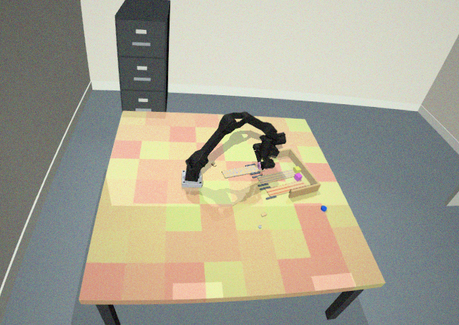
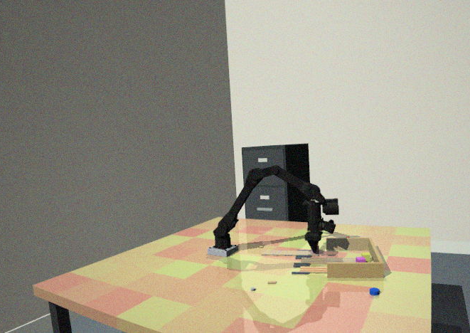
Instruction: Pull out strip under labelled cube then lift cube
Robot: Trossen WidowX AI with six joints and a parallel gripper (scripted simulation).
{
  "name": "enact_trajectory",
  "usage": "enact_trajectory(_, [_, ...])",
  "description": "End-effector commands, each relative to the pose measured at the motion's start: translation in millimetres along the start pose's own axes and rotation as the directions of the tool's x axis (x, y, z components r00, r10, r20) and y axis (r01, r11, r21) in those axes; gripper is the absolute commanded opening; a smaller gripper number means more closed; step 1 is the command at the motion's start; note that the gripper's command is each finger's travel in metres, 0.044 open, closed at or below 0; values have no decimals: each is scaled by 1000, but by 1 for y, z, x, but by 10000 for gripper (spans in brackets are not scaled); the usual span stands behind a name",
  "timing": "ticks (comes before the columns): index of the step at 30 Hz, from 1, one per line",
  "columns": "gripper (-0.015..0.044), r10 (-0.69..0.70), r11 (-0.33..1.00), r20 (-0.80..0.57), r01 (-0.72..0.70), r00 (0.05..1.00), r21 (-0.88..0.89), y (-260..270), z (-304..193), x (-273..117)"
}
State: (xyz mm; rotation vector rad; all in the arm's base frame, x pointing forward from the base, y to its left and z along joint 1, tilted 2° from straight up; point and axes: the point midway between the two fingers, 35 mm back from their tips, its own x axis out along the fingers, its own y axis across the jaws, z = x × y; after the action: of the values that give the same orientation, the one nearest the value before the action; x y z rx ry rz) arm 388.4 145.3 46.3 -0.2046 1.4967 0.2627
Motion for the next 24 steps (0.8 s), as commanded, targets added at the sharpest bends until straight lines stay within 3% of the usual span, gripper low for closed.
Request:
enact_trajectory(1, [250,-4,1000,-4,4,1000,0,-1,-1,3])
enact_trajectory(5, [145,0,1000,-1,0,1000,0,0,0,0])
enact_trajectory(12, [98,0,1000,-1,0,1000,0,0,0,0])
enact_trajectory(16, [0,0,1000,-1,0,1000,0,0,-2,-2])
enact_trajectory(24, [0,-2,1000,-4,2,1000,0,-2,-31,-24])
